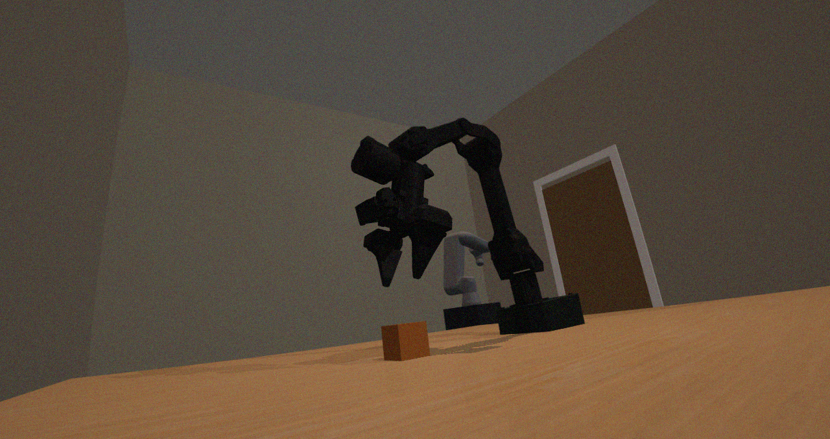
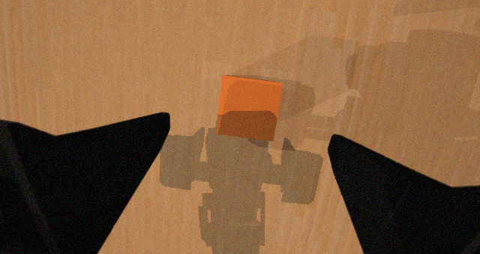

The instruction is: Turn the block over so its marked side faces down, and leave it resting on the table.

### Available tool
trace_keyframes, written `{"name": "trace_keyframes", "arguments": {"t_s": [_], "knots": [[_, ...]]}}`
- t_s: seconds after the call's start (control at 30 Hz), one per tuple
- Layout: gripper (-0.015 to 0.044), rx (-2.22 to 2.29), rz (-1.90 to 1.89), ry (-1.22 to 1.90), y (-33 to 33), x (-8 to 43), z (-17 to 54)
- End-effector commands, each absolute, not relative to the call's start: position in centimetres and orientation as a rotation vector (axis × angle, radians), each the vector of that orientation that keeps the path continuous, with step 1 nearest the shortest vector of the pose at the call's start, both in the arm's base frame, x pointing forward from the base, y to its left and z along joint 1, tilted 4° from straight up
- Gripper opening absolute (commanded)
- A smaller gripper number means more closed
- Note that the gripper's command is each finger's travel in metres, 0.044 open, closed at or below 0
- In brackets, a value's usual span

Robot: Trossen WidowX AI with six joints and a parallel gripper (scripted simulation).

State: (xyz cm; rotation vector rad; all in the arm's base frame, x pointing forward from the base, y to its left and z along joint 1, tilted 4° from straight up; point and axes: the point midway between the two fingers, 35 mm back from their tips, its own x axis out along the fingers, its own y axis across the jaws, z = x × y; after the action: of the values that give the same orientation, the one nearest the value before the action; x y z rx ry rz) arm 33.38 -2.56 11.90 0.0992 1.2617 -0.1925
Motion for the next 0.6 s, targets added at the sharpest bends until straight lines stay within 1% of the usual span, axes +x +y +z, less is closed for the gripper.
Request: {"name": "trace_keyframes", "arguments": {"t_s": [0.0,0.07,0.27,0.4,0.57], "knots": [[0.044,0.124,-0.185,1.417,-2.7,34.1,12.3],[0.044,0.131,-0.183,1.462,-2.7,34.2,12.5],[0.044,0.132,-0.183,1.467,-2.7,34.3,12.5],[0.044,0.132,-0.183,1.467,-2.9,34.6,9.3],[0.044,0.132,-0.183,1.467,-2.9,34.6,9.0]]}}
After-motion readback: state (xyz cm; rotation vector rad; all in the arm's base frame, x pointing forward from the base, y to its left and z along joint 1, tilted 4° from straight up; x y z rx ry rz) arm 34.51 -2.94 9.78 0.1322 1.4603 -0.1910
